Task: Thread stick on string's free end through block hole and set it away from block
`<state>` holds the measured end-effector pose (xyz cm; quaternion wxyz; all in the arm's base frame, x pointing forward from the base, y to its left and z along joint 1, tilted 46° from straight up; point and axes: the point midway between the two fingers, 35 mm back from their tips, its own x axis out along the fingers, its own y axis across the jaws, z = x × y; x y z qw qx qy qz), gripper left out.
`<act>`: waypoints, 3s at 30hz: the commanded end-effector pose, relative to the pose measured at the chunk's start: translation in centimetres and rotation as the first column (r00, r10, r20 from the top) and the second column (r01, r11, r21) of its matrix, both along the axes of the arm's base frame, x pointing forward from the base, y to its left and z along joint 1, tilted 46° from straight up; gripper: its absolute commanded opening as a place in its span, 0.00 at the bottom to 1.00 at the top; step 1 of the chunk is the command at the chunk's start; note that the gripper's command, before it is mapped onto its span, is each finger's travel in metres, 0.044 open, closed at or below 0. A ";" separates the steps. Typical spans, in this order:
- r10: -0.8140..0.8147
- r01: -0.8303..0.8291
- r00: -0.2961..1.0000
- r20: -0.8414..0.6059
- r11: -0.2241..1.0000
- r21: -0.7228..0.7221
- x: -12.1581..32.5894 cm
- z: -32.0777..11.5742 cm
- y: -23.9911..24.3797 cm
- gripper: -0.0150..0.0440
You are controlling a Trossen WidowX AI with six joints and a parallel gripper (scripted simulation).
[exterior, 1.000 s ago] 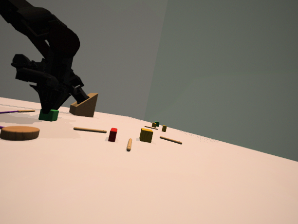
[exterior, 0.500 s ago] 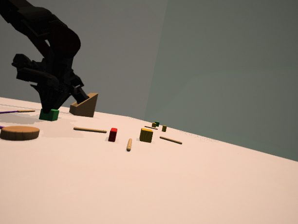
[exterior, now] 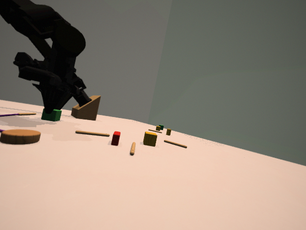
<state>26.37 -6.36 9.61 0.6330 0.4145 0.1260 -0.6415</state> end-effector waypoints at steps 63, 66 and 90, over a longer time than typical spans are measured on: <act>0.195 -0.268 0.963 0.188 0.783 0.561 -1.0 1.8 -3.6 0.25; 0.197 -0.273 0.961 0.192 0.779 0.565 -1.0 1.9 -3.7 0.25; 0.234 -0.344 0.939 0.253 0.631 0.696 -1.4 1.9 -4.8 0.25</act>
